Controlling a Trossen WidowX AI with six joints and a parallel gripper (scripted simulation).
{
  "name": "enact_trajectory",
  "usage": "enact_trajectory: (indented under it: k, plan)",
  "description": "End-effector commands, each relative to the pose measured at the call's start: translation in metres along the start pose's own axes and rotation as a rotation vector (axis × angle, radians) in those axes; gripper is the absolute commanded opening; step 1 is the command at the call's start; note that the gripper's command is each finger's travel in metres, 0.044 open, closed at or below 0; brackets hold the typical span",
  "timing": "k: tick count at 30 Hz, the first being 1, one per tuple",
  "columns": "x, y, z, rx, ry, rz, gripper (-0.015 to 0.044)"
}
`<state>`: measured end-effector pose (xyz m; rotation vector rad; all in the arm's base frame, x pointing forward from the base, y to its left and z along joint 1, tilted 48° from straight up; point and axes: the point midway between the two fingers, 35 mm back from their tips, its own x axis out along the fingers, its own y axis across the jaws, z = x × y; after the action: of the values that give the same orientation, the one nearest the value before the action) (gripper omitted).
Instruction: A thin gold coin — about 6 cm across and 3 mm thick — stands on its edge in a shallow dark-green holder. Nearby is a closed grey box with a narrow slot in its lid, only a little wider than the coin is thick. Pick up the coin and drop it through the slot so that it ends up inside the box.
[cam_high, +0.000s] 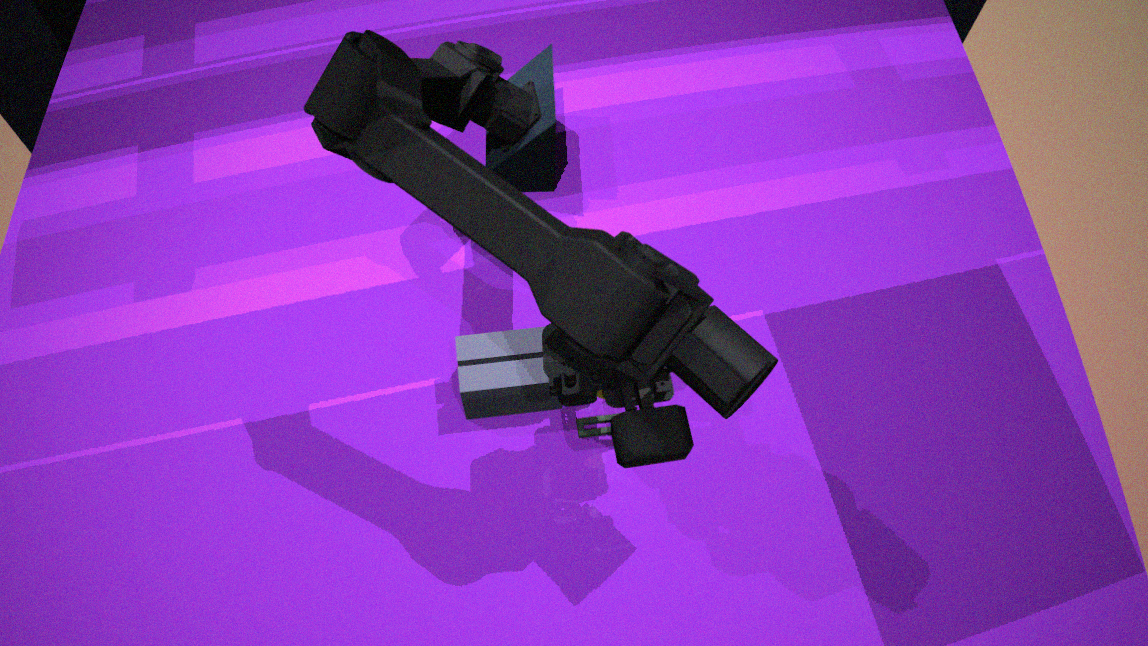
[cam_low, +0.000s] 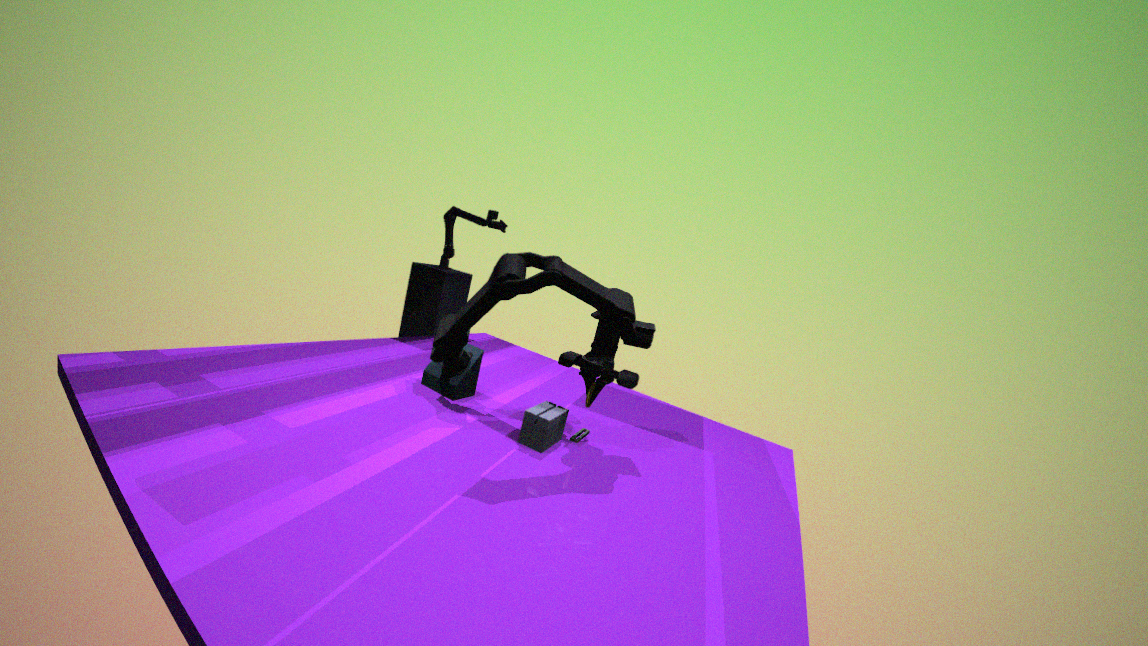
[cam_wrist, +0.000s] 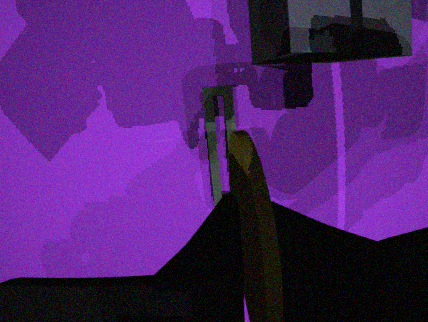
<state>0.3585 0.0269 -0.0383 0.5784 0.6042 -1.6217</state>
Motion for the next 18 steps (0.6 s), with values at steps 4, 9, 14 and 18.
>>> enact_trajectory:
  k: [4, 9, 14, 18]
  plan:
    - [-0.017, -0.001, 0.001, 0.006, 0.004, -0.002, 0.0000]
    - [-0.018, -0.004, 0.001, 0.020, 0.004, -0.002, 0.0000]
    - [-0.019, -0.007, 0.010, 0.020, 0.004, -0.002, 0.0000]
    - [-0.019, -0.010, 0.020, 0.020, 0.004, -0.002, 0.0000]
